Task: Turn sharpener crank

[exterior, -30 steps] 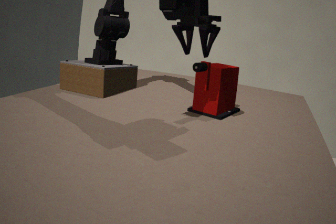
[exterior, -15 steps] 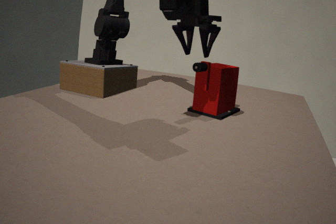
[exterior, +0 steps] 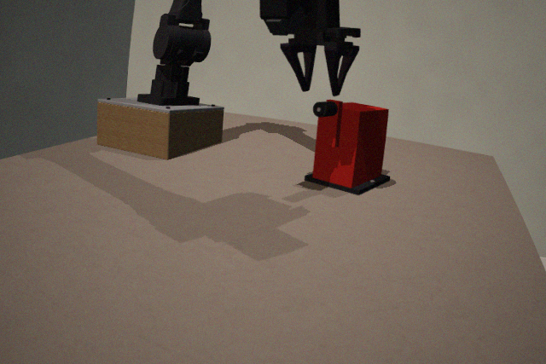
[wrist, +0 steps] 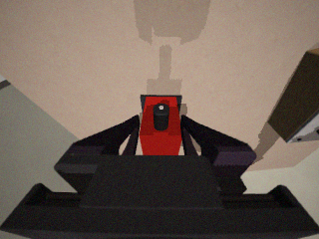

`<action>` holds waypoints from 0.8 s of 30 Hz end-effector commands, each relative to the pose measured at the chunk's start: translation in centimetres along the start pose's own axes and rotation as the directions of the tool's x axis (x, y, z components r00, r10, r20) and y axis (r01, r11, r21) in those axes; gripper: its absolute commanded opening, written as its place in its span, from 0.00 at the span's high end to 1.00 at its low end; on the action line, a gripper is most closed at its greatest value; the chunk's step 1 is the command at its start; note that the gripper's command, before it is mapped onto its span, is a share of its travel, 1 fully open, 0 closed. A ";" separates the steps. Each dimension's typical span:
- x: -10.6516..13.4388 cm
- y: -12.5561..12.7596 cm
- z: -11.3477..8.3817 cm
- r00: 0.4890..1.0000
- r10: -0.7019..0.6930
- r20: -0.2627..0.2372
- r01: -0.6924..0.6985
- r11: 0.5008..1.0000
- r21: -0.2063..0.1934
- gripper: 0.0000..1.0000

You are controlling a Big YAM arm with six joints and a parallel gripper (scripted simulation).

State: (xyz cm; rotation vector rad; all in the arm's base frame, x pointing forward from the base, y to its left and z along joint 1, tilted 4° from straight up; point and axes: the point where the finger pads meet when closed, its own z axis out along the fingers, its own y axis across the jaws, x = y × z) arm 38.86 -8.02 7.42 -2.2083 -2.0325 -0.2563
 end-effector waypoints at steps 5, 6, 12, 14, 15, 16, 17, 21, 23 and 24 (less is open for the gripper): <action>0.3 0.1 1.6 1.000 0.000 0.000 0.000 1.000 0.009 0.49; 0.3 0.1 1.6 1.000 0.000 0.000 0.000 1.000 0.009 0.49; 0.2 0.1 2.3 1.000 0.000 0.000 0.000 1.000 0.010 0.49; 0.2 0.1 2.5 1.000 0.000 0.000 0.000 1.000 0.010 0.49; 0.2 0.1 2.7 1.000 0.000 0.000 0.000 1.000 0.010 0.49; 0.2 0.1 2.8 1.000 0.000 0.000 0.000 1.000 0.010 0.49; 0.2 0.1 2.9 1.000 0.000 0.000 0.000 1.000 0.010 0.49; 0.1 0.2 3.0 1.000 -0.002 0.002 0.002 1.000 -0.001 0.49; 0.1 0.2 3.3 1.000 -0.001 0.001 0.001 1.000 0.003 0.49; 0.1 0.2 3.3 1.000 -0.001 0.001 0.001 1.000 0.003 0.49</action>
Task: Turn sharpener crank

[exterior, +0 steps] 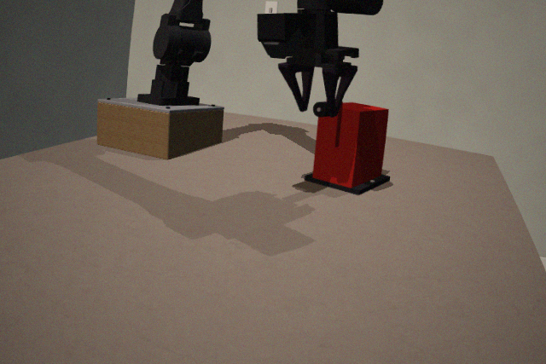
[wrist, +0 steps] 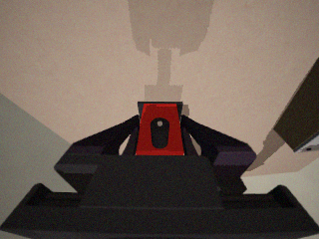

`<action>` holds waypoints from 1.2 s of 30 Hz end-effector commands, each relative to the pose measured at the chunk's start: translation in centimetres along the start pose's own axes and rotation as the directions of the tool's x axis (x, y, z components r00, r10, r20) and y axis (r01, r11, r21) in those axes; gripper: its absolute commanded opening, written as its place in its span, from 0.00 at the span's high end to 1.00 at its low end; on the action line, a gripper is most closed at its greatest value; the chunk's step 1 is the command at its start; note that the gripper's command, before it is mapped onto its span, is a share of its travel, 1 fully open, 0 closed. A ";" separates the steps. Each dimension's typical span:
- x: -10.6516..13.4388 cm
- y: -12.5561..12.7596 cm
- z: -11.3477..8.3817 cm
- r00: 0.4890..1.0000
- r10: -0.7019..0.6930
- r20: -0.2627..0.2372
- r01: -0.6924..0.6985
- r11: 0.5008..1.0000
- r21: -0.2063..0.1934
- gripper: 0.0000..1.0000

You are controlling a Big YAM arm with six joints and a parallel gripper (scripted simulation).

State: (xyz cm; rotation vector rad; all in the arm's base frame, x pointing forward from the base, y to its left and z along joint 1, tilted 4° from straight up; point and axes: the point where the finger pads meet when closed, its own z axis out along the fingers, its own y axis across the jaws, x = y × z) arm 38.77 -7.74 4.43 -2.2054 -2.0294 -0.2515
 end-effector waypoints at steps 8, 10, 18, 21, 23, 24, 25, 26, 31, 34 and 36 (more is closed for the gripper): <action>0.0 1.2 -0.7 1.000 -0.006 0.007 0.006 1.000 -0.028 0.49; 0.0 1.2 -0.7 1.000 -0.006 0.007 0.006 1.000 -0.028 0.49; 0.0 1.2 -0.7 1.000 -0.006 0.007 0.006 1.000 -0.028 0.49; 0.0 1.2 -0.7 1.000 -0.006 0.007 0.006 1.000 -0.028 0.49; 0.0 1.2 -0.7 1.000 -0.006 0.007 0.006 1.000 -0.028 0.85; 0.0 1.2 -0.7 1.000 -0.006 0.007 0.006 1.000 -0.028 0.85; 0.0 1.2 -0.7 1.000 -0.006 0.007 0.006 1.000 -0.028 0.85; 0.0 1.2 -0.7 1.000 -0.006 0.007 0.006 1.000 -0.028 0.85; 0.0 1.2 -0.7 1.000 -0.006 0.007 0.006 1.000 -0.028 0.85; 0.0 1.2 -0.7 1.000 -0.006 0.007 0.006 1.000 -0.028 0.85; 0.0 1.2 -0.7 1.000 -0.006 0.007 0.006 1.000 -0.028 0.85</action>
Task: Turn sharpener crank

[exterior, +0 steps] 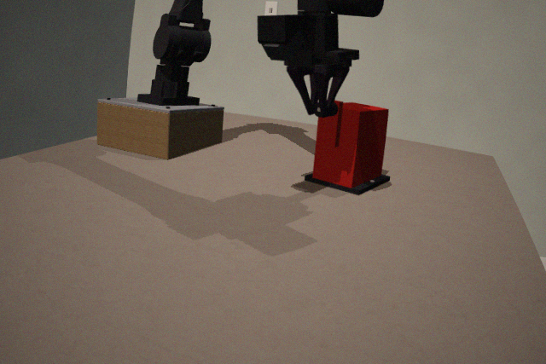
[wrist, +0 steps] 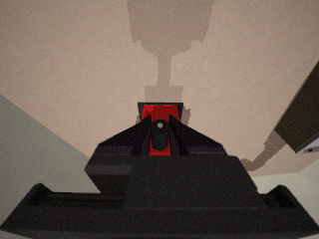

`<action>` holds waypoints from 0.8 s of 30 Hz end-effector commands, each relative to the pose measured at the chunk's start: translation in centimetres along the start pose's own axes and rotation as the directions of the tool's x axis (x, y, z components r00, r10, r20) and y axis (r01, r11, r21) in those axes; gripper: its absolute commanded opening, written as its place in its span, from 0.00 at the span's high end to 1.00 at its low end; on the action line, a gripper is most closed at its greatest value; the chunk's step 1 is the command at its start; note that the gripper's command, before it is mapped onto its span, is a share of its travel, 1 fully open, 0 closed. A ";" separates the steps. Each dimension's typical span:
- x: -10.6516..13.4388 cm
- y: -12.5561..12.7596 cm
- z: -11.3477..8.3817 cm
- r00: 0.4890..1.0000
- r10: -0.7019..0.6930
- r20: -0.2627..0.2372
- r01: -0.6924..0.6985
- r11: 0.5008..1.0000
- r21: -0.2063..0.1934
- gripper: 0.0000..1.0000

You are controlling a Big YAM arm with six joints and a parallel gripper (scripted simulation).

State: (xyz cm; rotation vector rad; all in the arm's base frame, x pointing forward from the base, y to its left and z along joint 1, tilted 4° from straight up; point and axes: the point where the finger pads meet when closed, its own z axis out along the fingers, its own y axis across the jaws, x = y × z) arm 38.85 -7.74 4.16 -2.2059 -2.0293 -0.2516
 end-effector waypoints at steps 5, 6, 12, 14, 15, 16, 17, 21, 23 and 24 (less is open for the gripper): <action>0.1 1.1 -0.9 1.000 -0.007 0.006 0.007 1.000 -0.028 0.85; 0.1 1.1 -0.9 1.000 -0.007 0.006 0.007 1.000 -0.028 0.85; 0.1 1.1 -0.9 1.000 -0.007 0.006 0.007 1.000 -0.028 0.85; 0.1 1.1 -0.9 1.000 -0.007 0.006 0.007 1.000 -0.028 0.85; 0.1 1.1 -0.9 1.000 -0.007 0.006 0.007 1.000 -0.028 0.85; 0.1 1.1 -0.9 1.000 -0.007 0.006 0.007 1.000 -0.028 0.85; 0.1 1.1 -0.9 1.000 -0.007 0.006 0.007 1.000 -0.028 0.85; 0.4 2.7 -0.9 1.000 -0.008 0.007 0.008 1.000 -0.029 0.85; 0.4 3.2 -0.9 1.000 -0.009 0.008 0.010 0.999 -0.036 0.85; 0.4 3.3 -0.8 1.000 -0.010 0.008 0.010 0.999 -0.036 0.85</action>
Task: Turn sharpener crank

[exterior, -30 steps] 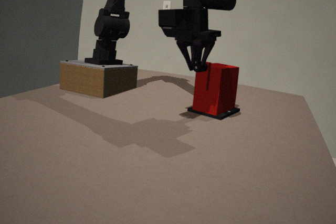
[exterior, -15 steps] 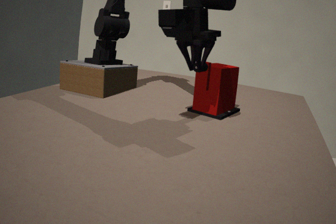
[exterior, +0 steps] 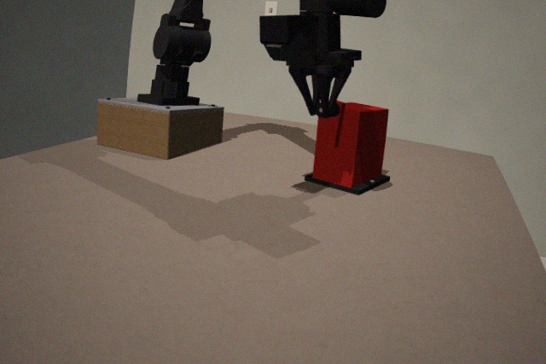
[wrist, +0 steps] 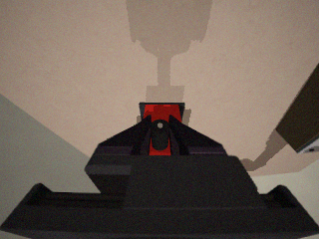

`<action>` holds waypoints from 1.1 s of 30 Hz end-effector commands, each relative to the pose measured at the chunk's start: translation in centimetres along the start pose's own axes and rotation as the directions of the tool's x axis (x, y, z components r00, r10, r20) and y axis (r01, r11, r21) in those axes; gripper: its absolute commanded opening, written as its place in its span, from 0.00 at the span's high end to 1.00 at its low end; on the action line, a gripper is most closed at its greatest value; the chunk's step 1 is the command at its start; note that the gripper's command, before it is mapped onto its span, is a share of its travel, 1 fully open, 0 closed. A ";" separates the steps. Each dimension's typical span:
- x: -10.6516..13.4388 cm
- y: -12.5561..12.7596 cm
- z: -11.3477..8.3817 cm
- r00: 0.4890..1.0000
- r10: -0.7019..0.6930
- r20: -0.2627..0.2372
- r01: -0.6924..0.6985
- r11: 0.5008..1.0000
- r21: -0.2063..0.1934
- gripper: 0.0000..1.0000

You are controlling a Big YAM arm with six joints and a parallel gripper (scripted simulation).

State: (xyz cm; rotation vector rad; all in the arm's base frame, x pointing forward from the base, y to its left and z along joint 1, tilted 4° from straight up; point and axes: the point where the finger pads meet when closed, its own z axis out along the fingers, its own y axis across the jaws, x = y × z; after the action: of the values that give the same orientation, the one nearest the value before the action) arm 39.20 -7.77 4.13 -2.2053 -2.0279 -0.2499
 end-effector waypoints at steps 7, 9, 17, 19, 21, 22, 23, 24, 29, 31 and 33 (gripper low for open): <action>0.3 4.0 -0.6 1.000 -0.012 0.010 0.012 0.999 -0.046 0.85; 0.4 4.0 -0.5 1.000 -0.011 0.008 0.011 0.999 -0.041 0.85; 0.3 5.1 0.2 1.000 -0.012 0.009 0.012 0.999 -0.046 0.85; 0.2 5.3 0.4 1.000 -0.012 0.009 0.012 0.999 -0.046 0.85; 0.2 5.5 0.6 1.000 -0.012 0.009 0.012 0.999 -0.045 0.85; 0.2 5.6 0.8 1.000 -0.012 0.009 0.012 0.999 -0.045 0.85; 0.2 5.7 0.9 1.000 -0.012 0.009 0.012 0.999 -0.045 0.85; 0.2 5.7 0.9 1.000 -0.012 0.009 0.012 0.999 -0.045 0.85; 0.1 6.1 1.4 1.000 -0.012 0.009 0.012 0.999 -0.045 0.85; 0.1 6.2 1.7 1.000 -0.012 0.008 0.012 0.999 -0.045 0.85; 0.0 6.3 2.0 1.000 -0.012 0.008 0.012 0.999 -0.045 0.85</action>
State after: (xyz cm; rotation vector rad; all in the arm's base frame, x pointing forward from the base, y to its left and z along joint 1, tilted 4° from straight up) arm 42.89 -7.89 1.72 -2.2078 -2.0316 -0.2542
